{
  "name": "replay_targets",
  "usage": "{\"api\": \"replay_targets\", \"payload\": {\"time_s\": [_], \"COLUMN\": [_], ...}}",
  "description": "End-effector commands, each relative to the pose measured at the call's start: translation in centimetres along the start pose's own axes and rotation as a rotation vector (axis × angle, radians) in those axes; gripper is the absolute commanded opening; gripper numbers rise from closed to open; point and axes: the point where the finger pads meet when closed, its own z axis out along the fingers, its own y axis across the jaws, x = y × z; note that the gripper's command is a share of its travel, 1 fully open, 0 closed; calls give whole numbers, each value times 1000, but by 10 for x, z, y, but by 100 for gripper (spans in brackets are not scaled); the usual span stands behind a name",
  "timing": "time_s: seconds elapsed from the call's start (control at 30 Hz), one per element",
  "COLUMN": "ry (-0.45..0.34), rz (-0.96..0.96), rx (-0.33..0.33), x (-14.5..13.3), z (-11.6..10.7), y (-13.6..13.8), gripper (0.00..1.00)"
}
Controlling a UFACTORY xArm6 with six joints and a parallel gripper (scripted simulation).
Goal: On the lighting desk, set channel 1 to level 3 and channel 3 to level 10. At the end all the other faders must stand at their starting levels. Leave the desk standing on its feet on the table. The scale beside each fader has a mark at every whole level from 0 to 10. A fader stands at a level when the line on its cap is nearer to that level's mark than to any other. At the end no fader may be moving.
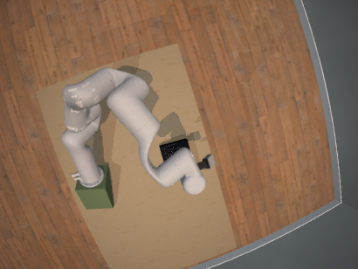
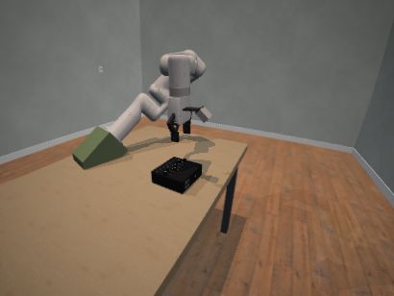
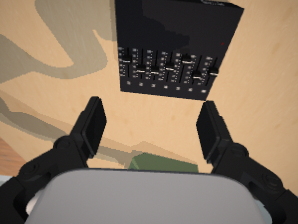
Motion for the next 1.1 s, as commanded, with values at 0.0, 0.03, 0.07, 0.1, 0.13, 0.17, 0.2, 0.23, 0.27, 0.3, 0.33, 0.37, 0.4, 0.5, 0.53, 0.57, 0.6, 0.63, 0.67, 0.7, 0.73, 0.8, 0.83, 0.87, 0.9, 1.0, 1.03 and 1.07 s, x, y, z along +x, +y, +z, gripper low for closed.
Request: {"api": "replay_targets", "payload": {"time_s": [0.0, 0.03, 0.07, 0.1, 0.13, 0.17, 0.2, 0.23, 0.27, 0.3, 0.33, 0.37, 0.4, 0.5, 0.53, 0.57, 0.6, 0.63, 0.67, 0.7, 0.73, 0.8, 0.83, 0.87, 0.9, 1.0, 1.03, 1.07], "ry": [-19, -19, -19, -19, -19, -19, -19, -19, -19, -19, -19, -19, -19, -2, 29, 75, 133, 193, 248, 248, 248, 291, 319, 332, 334, 334, 334, 334], "rz": [13, 13, 13, 13, 13, 13, 13, 13, 13, 13, 13, 13, 13, 14, 17, 22, 29, 39, 50, 50, 50, 61, 68, 72, 72, 72, 72, 72], "rx": [-45, -45, -45, -45, -45, -45, -45, -45, -45, -45, -45, -45, -45, -45, -45, -47, -52, -62, -74, -74, -74, -86, -95, -99, -100, -100, -100, -100], "x": [-7, -7, -7, -7, -7, -7, -7, -7, -7, -7, -7, -7, -7, -10, -15, -24, -36, -49, -62, -62, -62, -73, -80, -84, -84, -84, -84, -84], "z": [-4, -4, -4, -4, -4, -4, -4, -4, -4, -4, -4, -4, -4, -5, -6, -8, -9, -11, -11, -11, -11, -10, -10, -9, -9, -9, -9, -9], "y": [18, 18, 18, 18, 18, 18, 18, 18, 18, 18, 18, 18, 18, 18, 18, 17, 17, 18, 18, 18, 18, 18, 18, 18, 18, 18, 18, 18], "gripper": [100, 100, 100, 100, 100, 100, 100, 100, 100, 100, 100, 100, 100, 100, 100, 100, 100, 100, 100, 100, 100, 100, 100, 100, 100, 100, 100, 100]}}
